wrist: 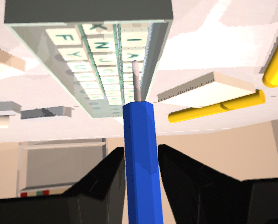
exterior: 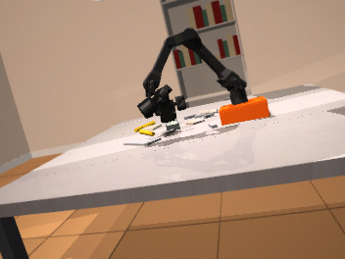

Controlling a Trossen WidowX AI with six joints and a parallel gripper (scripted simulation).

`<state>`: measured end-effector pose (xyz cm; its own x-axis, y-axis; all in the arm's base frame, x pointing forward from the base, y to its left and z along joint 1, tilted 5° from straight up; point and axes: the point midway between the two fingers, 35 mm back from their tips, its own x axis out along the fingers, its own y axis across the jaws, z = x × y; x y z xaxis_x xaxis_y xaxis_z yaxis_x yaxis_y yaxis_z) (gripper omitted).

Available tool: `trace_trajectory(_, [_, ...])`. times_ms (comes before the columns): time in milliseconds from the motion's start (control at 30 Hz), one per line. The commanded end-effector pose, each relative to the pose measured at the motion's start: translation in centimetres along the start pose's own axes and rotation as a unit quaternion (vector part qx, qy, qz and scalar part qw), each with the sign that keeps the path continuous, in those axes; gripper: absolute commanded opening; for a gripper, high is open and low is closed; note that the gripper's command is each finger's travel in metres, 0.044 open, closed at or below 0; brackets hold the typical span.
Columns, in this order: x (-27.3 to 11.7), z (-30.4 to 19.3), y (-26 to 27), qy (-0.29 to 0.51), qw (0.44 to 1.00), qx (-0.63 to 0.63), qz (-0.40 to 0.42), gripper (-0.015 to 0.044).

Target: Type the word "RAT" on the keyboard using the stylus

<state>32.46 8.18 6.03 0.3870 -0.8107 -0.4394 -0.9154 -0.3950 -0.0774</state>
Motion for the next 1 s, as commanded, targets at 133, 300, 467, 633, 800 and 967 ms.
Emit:
trace_trajectory(133, [0.2, 0.4, 0.1, -0.001, 1.0, -0.001, 0.002, 0.0081])
trace_trajectory(300, [0.3, 0.6, 0.1, -0.001, 1.0, -0.001, 0.002, 0.0081])
trace_trajectory(467, [0.4, 0.8, 0.1, -0.001, 1.0, -0.001, 0.002, 0.0081])
trace_trajectory(633, [0.3, 0.6, 0.1, -0.001, 1.0, -0.001, 0.002, 0.0081])
trace_trajectory(800, [0.3, 0.6, 0.1, -0.001, 1.0, -0.001, 0.002, 0.0081])
trace_trajectory(967, [-0.5, -0.9, 0.0, -0.002, 1.0, -0.001, 0.002, 0.0081])
